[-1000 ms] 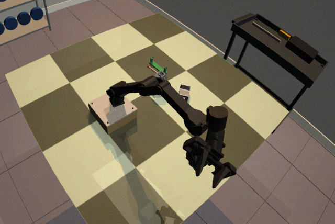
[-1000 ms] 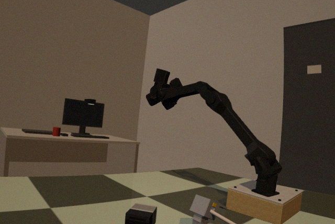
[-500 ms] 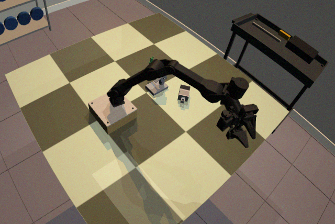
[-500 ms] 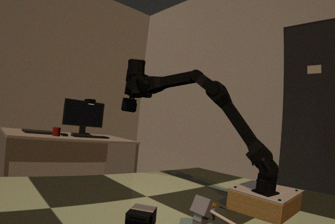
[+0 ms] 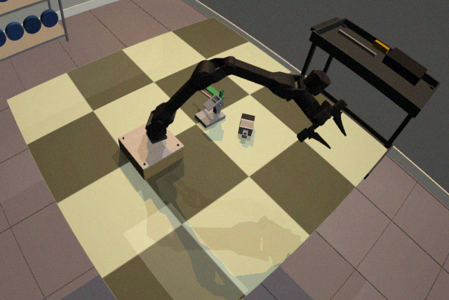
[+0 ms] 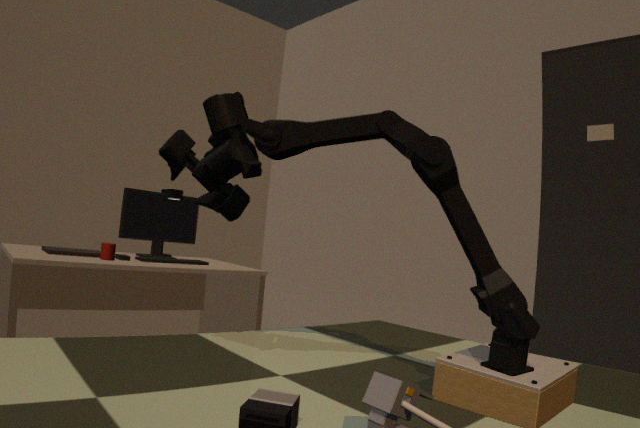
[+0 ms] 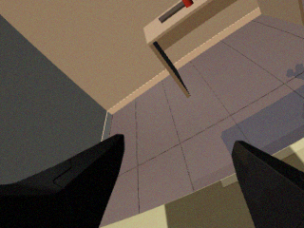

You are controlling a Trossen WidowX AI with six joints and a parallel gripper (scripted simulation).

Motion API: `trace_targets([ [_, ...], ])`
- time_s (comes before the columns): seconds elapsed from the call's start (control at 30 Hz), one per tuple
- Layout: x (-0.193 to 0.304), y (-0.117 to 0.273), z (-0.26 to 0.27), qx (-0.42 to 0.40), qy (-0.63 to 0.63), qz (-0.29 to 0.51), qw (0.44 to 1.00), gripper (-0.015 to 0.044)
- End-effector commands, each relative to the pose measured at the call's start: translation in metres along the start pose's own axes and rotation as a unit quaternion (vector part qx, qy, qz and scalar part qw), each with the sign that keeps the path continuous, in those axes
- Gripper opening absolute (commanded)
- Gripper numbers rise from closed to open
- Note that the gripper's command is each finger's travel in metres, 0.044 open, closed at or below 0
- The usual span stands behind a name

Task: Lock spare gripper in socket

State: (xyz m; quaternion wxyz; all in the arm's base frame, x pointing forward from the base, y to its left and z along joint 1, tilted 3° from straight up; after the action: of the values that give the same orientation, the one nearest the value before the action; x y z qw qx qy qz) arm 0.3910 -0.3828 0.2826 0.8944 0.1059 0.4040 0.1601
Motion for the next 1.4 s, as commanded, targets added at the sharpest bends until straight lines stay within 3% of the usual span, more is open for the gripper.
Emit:
trace_targets([
  [0.0, 0.034, 0.036, 0.011, -0.022, 0.131, 0.066, 0.989, 0.03],
  [0.27, 0.106, 0.116, 0.016, -0.096, 0.397, 0.188, 0.893, 0.03],
  [0.53, 0.159, 0.203, -0.001, -0.201, 0.619, 0.27, 0.709, 0.03],
  [0.97, 0.199, 0.343, -0.064, -0.391, 0.82, 0.309, 0.282, 0.03],
  [1.37, 0.186, 0.448, -0.148, -0.531, 0.794, 0.254, -0.155, 0.03],
])
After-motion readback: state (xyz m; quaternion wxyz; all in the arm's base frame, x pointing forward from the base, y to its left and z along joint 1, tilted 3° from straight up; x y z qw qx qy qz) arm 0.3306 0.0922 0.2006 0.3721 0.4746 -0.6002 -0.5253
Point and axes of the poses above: the point midway between the two fingers, 35 mm back from their tips, its own y axis back along the fingers, its own z axis across the jaws, x = y × z, the point moved 5 cm from there along y, back along the fingers, and after that the axes turned 3 degrees about -y, right-handed, at the moved point
